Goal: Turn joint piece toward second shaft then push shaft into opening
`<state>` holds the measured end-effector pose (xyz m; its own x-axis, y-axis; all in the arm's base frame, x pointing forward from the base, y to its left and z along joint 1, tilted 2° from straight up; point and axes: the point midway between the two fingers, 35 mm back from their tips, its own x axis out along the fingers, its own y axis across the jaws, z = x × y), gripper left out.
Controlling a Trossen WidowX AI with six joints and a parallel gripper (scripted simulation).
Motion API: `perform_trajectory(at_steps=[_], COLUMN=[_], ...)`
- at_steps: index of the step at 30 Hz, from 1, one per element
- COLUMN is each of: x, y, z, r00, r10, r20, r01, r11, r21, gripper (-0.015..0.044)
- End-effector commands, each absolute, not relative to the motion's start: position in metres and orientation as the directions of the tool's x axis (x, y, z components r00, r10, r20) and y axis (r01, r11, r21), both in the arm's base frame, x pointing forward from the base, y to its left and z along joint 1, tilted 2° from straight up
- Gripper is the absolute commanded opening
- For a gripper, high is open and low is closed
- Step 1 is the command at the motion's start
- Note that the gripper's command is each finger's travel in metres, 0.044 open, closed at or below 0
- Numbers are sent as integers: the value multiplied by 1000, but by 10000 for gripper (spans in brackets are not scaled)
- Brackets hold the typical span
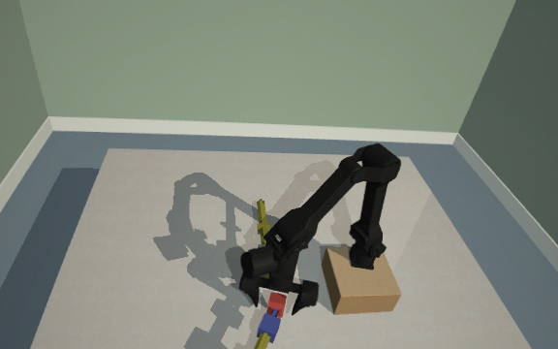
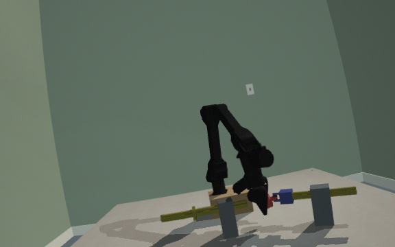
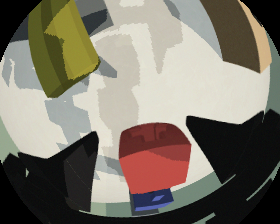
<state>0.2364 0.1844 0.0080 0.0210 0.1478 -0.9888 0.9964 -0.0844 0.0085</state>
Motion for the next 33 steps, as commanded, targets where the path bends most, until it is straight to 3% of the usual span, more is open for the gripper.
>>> perform_trajectory(at_steps=[1,5,15,33], x=[234,234,234,234], y=[183,184,184,184], z=[-1,-5,-5,-5], r00=[13,13,13,13], r10=[140,140,140,140], r20=[-990,-990,-990,-990], r01=[996,996,996,996], r11=[-89,-89,-89,-89], r21=[0,0,0,0], gripper=[440,440,182,182])
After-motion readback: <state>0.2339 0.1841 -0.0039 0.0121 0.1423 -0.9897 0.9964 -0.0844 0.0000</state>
